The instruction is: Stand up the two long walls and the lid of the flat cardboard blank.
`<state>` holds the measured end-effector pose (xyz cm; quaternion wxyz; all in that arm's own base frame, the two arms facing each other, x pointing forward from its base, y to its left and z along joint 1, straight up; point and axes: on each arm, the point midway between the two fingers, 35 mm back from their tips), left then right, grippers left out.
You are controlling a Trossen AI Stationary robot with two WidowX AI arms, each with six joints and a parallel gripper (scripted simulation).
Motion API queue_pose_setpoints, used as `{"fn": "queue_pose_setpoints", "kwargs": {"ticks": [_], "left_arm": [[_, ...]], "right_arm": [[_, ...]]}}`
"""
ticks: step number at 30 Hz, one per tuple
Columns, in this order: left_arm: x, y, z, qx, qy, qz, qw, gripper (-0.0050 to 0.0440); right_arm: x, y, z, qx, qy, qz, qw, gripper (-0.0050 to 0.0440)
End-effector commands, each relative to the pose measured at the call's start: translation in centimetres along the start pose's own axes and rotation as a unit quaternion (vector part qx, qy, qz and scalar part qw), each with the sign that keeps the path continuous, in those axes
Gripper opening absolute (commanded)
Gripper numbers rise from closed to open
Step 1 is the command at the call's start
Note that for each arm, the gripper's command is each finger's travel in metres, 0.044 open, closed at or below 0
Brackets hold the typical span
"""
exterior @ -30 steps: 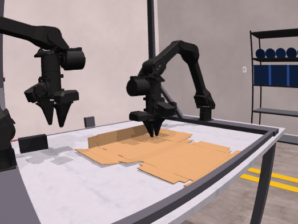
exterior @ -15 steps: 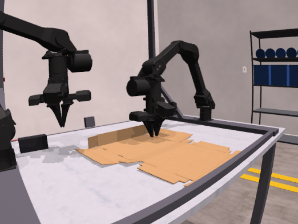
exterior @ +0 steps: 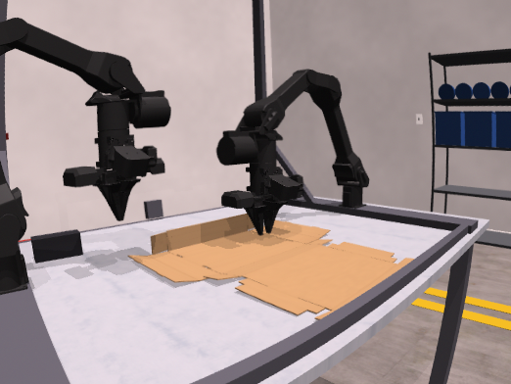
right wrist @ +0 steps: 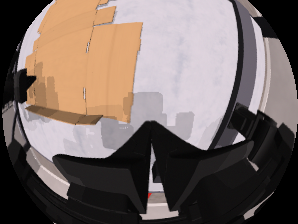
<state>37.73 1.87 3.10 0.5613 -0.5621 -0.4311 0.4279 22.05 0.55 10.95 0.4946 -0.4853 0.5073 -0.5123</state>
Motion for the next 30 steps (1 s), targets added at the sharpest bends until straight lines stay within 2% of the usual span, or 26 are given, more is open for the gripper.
{"fn": "queue_pose_setpoints", "kwargs": {"ticks": [1, 8, 15, 17, 19, 24, 30], "left_arm": [[0.1, -0.7, -0.3, -0.011, -0.002, -0.002, 1.0, 0.0099], [0.1, -0.7, -0.3, -0.011, -0.002, -0.002, 1.0, 0.0099], [0.1, -0.7, -0.3, -0.011, -0.002, -0.002, 1.0, 0.0099], [0.1, -0.7, -0.3, -0.011, -0.002, -0.002, 1.0, 0.0099], [0.1, -0.7, -0.3, -0.011, -0.002, -0.002, 1.0, 0.0099], [0.1, -0.7, -0.3, -0.011, -0.002, -0.002, 1.0, 0.0099], [0.1, -0.7, -0.3, -0.011, -0.002, -0.002, 1.0, 0.0099]], "right_arm": [[0.0, -0.5, 0.9, 0.012, -0.094, 0.003, 0.996, 0.0], [0.0, 0.1, 2.2, 0.011, -0.283, 0.0, 0.959, 0.0], [0.0, 0.7, 3.4, 0.01, -0.456, -0.002, 0.89, 0.0], [0.0, 0.7, 3.4, 0.01, -0.456, -0.002, 0.89, 0.0], [-0.1, 0.9, 3.8, 0.009, -0.529, -0.003, 0.849, 0.0], [-0.1, 1.4, 4.6, 0.008, -0.638, -0.004, 0.77, 0.0], [-0.1, 2.1, 5.6, 0.006, -0.753, -0.005, 0.658, 0.0]]}}
Point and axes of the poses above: on each arm, the point midway between the two fingers, 35 mm back from their tips, its own y axis out along the fingers, its own z axis across the jaws, x = y × z, and after that the axes turned 15 degrees about y, right-handed
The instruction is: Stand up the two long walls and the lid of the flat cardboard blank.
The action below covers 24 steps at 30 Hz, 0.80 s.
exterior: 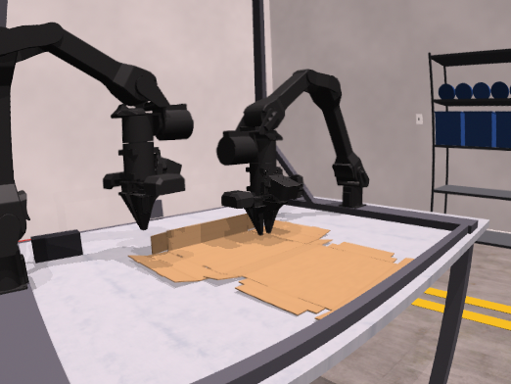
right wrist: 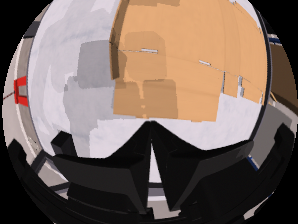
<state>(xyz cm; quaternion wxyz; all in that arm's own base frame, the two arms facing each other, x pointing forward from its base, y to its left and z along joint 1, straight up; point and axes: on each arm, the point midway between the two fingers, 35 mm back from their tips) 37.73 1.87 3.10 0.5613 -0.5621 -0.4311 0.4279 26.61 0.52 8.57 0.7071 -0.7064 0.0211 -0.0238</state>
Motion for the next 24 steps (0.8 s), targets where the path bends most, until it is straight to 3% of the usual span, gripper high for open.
{"fn": "queue_pose_setpoints", "kwargs": {"ticks": [1, 4, 11, 19, 21, 24], "left_arm": [[0.1, -0.7, -0.3, -0.011, -0.002, -0.002, 1.0, 0.0099], [0.1, -0.7, -0.3, -0.011, -0.002, -0.002, 1.0, 0.0099], [0.1, -0.7, -0.3, -0.011, -0.002, -0.002, 1.0, 0.0099], [0.1, -0.7, -0.3, -0.011, -0.002, -0.002, 1.0, 0.0099], [0.1, -0.7, -0.3, -0.011, -0.002, -0.002, 1.0, 0.0099], [0.1, -0.7, -0.3, -0.011, -0.002, -0.002, 1.0, 0.0099]], "right_arm": [[1.2, -0.3, 0.0, 0.002, -0.105, -0.013, 0.994, 0.0], [1.4, -0.2, 0.0, 0.001, -0.132, -0.013, 0.991, 0.0], [2.6, 0.7, 0.1, -0.002, -0.344, -0.012, 0.939, 0.0], [3.8, 1.7, 0.1, -0.004, -0.536, -0.01, 0.844, 0.0], [3.8, 1.7, 0.1, -0.004, -0.536, -0.01, 0.844, 0.0], [4.2, 2.0, 0.2, -0.005, -0.617, -0.009, 0.787, 0.0]]}}
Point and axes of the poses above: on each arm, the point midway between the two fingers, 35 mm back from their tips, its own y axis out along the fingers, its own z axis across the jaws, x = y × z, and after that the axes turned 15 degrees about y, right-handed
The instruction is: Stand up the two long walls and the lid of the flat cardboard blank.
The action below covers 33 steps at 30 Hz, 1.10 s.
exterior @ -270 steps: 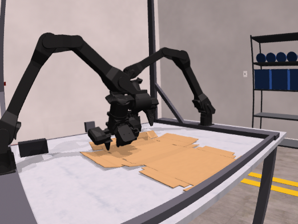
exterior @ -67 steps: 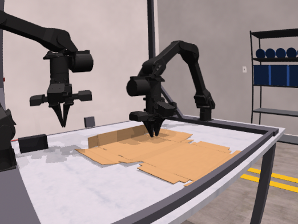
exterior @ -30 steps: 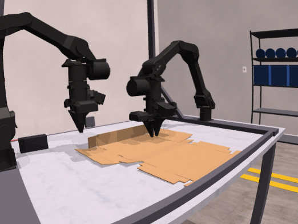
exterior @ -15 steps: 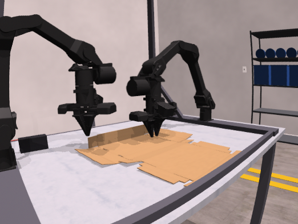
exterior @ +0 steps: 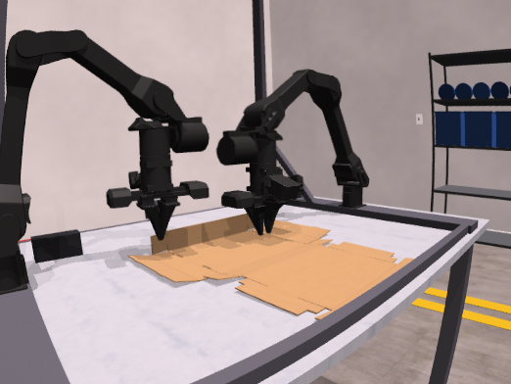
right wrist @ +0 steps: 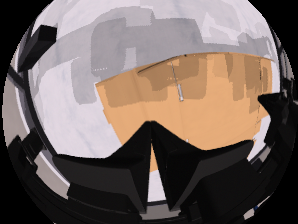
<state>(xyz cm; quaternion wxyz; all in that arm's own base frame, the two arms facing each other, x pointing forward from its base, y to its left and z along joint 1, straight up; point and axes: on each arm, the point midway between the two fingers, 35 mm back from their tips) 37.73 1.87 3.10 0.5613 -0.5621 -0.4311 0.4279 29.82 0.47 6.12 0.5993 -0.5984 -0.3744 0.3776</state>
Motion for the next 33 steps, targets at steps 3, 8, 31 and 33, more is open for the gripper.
{"fn": "queue_pose_setpoints", "kwargs": {"ticks": [3, 8, 31, 33], "left_arm": [[0.1, -0.7, -0.3, -0.011, -0.002, -0.002, 1.0, 0.0099], [0.1, -0.9, -0.4, -0.013, 0.0, -0.004, 1.0, 0.0099], [0.1, 1.8, -0.3, -0.013, 0.0, -0.004, 1.0, 0.0099], [0.1, 1.3, -0.4, -0.014, 0.0, -0.005, 1.0, 0.0099]], "right_arm": [[0.4, -0.3, -1.1, -0.012, -0.096, -0.007, 0.995, 0.0], [0.4, -0.3, -1.1, -0.012, -0.096, -0.007, 0.995, 0.0], [0.4, -0.3, -1.1, -0.012, -0.096, -0.007, 0.995, 0.0], [0.4, -0.3, -1.1, -0.012, -0.096, -0.007, 0.995, 0.0]]}}
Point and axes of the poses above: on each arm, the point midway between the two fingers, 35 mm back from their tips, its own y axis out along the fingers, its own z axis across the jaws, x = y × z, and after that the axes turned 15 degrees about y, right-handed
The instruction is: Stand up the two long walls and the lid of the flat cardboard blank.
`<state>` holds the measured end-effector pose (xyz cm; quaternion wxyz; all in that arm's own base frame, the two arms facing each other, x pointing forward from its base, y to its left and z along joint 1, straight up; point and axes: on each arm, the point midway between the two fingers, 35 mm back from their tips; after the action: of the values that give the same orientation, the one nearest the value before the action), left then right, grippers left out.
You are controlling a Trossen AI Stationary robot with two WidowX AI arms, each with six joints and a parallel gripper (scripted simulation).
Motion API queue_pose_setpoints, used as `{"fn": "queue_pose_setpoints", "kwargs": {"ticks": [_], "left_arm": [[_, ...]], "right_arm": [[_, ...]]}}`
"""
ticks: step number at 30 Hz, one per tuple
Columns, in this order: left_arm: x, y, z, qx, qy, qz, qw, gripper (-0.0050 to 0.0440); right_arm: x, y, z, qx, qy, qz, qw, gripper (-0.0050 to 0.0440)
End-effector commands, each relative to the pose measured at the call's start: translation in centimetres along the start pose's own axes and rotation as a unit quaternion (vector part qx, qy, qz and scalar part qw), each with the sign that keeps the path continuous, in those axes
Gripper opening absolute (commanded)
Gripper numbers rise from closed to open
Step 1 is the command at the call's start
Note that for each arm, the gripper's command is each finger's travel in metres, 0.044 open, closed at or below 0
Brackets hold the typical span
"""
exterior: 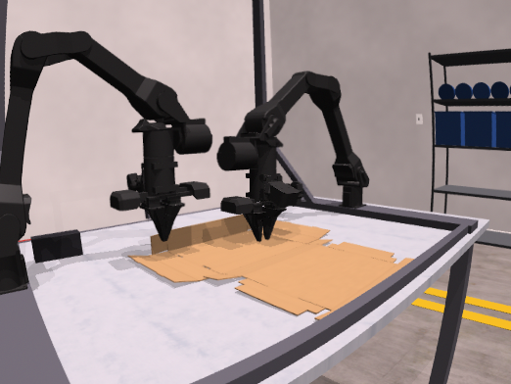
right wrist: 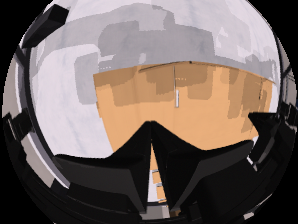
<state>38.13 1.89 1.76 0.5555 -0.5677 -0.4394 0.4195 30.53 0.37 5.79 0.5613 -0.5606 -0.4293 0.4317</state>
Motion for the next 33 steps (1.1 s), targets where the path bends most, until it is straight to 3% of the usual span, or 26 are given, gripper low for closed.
{"fn": "queue_pose_setpoints", "kwargs": {"ticks": [1, 33], "left_arm": [[0.0, 0.1, -0.1, 0.0, 0.0, 0.0, 1.0, 0.0099], [-0.2, 0.9, 0.7, 0.0, 0.0, 0.0, 1.0, 0.0099]], "right_arm": [[0.1, -0.6, -0.4, -0.012, -0.002, -0.005, 1.0, 0.0], [0.1, -0.6, -0.4, -0.012, -0.002, -0.005, 1.0, 0.0]]}}
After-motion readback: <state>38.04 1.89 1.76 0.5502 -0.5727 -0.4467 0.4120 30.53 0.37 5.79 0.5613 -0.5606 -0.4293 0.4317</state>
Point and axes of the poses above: on each arm, the point midway between the two fingers, 35 mm back from their tips, its own y axis out along the fingers, its own z axis across the jaws, x = y × z, and after that the axes turned 15 degrees about y, right-handed
